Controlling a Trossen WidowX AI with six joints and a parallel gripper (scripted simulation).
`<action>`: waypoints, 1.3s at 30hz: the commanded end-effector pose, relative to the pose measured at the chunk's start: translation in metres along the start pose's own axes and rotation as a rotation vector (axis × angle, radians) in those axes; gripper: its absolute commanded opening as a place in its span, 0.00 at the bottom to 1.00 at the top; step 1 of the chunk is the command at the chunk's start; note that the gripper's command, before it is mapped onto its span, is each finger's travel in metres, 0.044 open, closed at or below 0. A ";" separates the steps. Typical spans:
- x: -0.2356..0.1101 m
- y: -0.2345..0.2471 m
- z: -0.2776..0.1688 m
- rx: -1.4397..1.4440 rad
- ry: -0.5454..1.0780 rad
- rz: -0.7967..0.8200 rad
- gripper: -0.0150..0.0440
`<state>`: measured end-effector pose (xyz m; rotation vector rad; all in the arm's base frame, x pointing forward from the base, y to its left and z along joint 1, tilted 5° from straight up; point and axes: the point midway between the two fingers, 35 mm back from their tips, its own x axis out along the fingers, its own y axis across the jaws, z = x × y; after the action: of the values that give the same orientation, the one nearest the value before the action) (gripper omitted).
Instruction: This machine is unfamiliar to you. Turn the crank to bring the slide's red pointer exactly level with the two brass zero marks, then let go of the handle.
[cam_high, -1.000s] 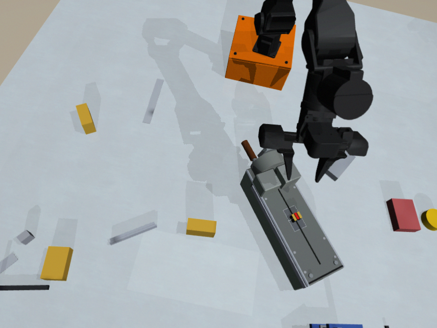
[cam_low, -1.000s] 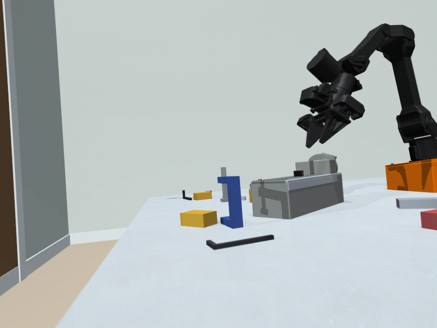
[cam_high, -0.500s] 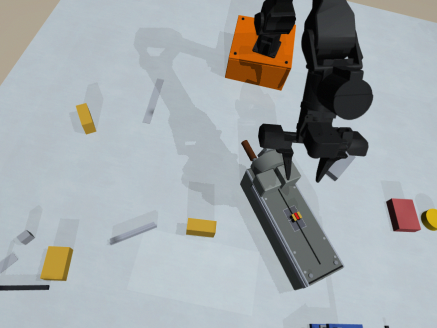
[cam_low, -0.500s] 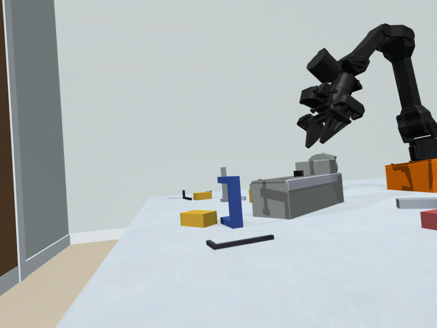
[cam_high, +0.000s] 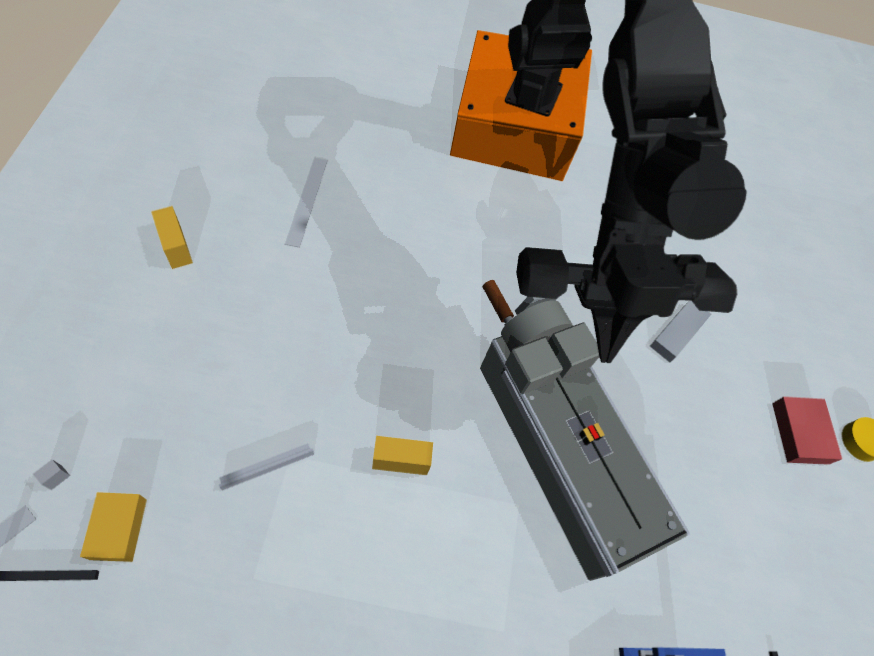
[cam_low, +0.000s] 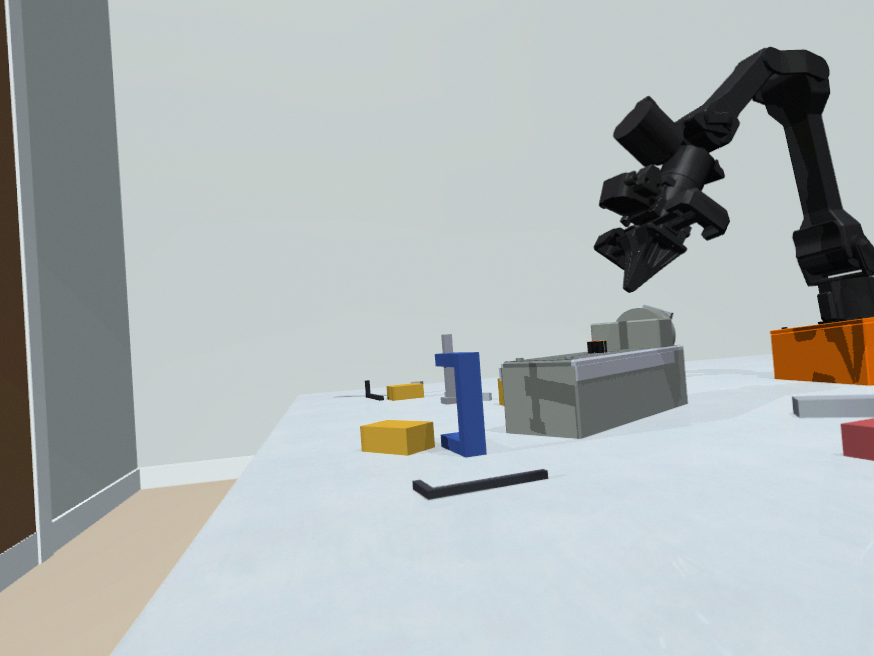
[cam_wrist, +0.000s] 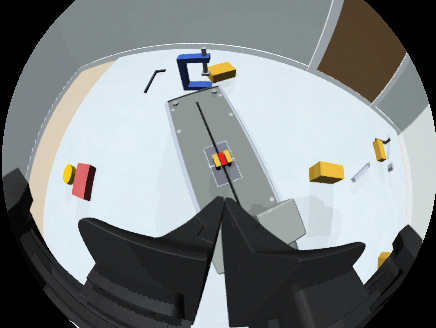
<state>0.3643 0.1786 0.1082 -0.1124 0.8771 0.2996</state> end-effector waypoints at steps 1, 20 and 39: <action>0.000 0.000 0.000 0.000 0.000 0.000 0.25; 0.000 0.000 0.000 0.000 0.000 0.000 0.70; 0.000 0.000 0.000 0.000 0.000 0.000 0.51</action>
<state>0.3643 0.1786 0.1082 -0.1125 0.8771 0.2995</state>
